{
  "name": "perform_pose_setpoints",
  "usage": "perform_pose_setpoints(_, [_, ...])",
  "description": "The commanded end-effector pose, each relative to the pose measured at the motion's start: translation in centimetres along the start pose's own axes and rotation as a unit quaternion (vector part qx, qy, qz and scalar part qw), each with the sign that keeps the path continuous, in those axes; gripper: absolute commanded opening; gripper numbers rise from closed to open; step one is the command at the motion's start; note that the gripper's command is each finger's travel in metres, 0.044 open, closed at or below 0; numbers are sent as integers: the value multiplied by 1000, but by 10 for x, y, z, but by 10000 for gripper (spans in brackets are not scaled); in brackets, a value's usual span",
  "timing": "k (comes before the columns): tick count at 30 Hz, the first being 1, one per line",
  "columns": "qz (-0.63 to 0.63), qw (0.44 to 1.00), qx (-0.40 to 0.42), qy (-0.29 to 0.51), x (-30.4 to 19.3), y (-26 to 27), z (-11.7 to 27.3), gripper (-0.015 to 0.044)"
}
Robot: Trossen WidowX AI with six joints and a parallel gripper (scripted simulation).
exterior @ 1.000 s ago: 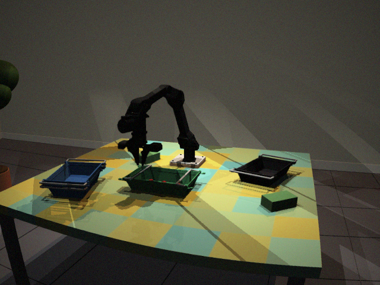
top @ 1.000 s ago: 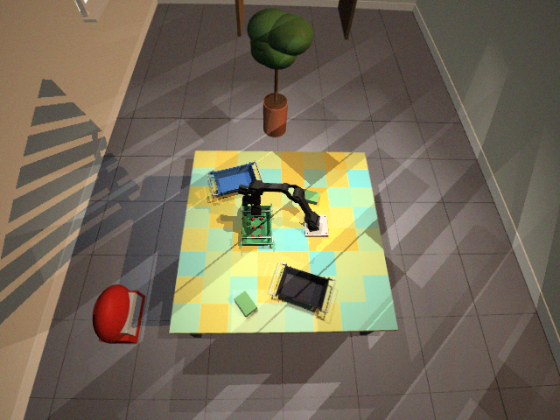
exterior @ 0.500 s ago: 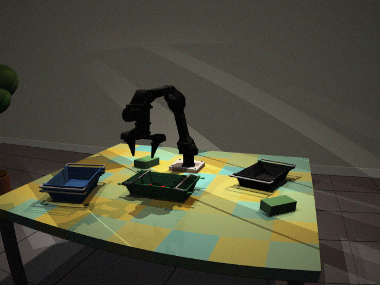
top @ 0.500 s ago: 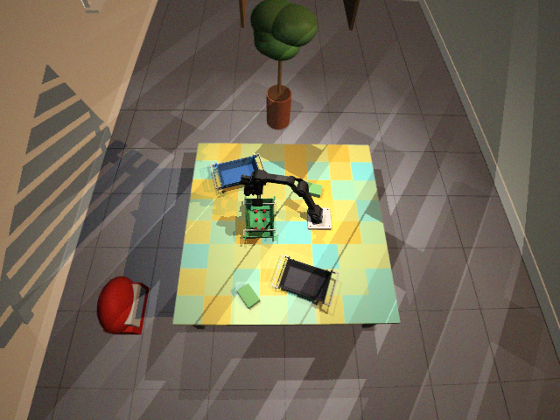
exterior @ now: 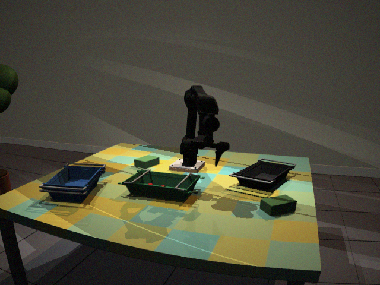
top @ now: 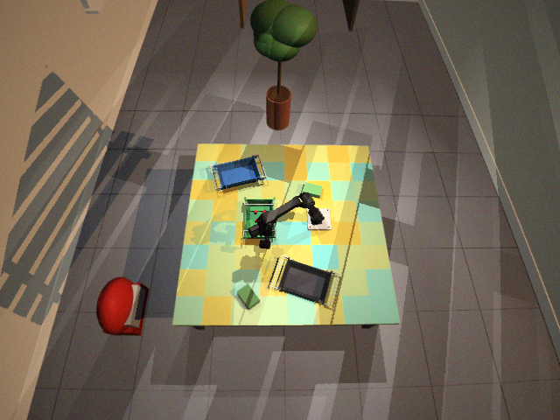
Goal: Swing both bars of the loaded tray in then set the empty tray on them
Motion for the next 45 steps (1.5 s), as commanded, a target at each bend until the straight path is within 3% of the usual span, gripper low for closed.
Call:
perform_pose_setpoints(1, [-23,1000,-2,3,-42,50,-7,440])
perform_pose_setpoints(9, [-65,998,0,8,-153,126,-17,440])
perform_pose_setpoints(16, [-98,995,1,12,-253,150,-25,440])
perform_pose_setpoints(26, [-99,995,1,12,-255,151,-32,440])
perform_pose_setpoints(45, [-99,995,1,12,-257,150,-109,440])
Point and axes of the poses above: the point midway between the two fingers, 35 mm back from their tips, its own z axis back along the fingers, its own y axis across the jaws, x = y × z, the point moved 9 cm from there along z, back along the fingers, and after that the axes turned 8 degrees about z, right-handed, at the moved point
